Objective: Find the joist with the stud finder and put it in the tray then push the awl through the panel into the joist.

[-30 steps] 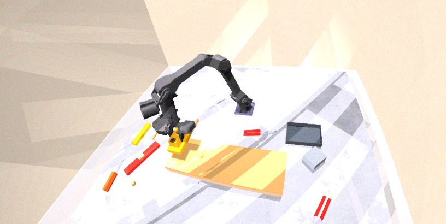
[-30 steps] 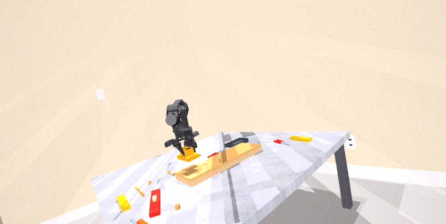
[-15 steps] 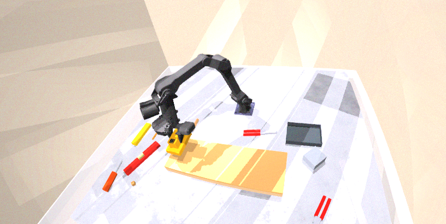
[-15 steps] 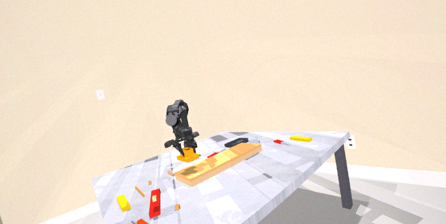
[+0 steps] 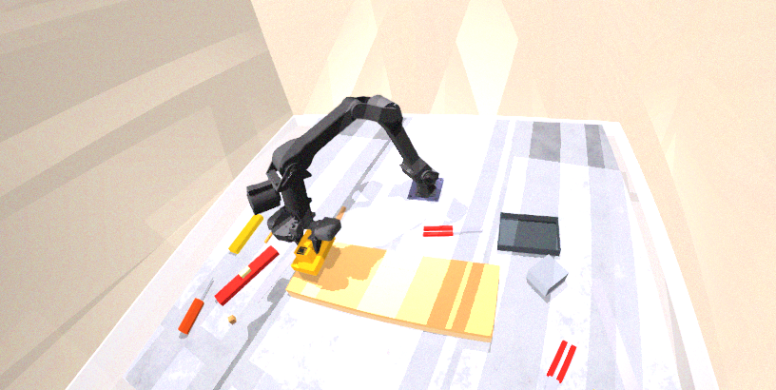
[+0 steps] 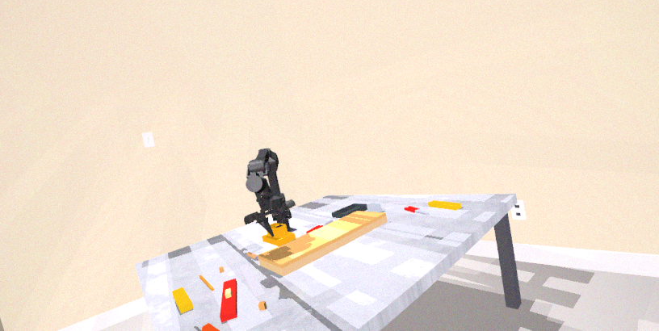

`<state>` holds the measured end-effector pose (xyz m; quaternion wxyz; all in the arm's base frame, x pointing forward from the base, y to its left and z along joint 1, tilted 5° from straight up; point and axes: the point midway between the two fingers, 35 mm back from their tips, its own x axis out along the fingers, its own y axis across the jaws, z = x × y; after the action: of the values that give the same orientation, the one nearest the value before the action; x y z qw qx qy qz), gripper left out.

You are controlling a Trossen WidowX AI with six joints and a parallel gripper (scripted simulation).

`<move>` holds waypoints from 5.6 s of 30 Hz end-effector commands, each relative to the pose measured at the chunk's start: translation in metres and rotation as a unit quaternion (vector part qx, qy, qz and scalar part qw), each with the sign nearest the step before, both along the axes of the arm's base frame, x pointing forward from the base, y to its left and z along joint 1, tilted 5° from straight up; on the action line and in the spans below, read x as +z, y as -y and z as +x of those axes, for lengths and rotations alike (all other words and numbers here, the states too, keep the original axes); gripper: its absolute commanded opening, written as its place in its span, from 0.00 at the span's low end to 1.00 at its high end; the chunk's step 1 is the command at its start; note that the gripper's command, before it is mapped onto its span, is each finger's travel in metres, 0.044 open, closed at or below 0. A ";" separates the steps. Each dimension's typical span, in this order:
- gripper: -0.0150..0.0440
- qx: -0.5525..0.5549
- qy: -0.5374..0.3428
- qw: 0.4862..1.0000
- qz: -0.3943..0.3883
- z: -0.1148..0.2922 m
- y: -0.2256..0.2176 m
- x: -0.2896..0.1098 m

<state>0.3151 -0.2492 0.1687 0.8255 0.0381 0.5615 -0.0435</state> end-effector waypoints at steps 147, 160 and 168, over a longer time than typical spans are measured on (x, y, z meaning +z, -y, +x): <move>0.25 -0.001 0.004 1.000 0.012 0.046 -0.345 -0.038; 0.25 -0.001 0.005 1.000 0.013 0.051 -0.384 -0.036; 0.25 -0.001 0.005 1.000 0.013 0.052 -0.393 -0.035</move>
<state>0.3669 0.1449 0.1333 0.8279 0.0491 0.5575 -0.0362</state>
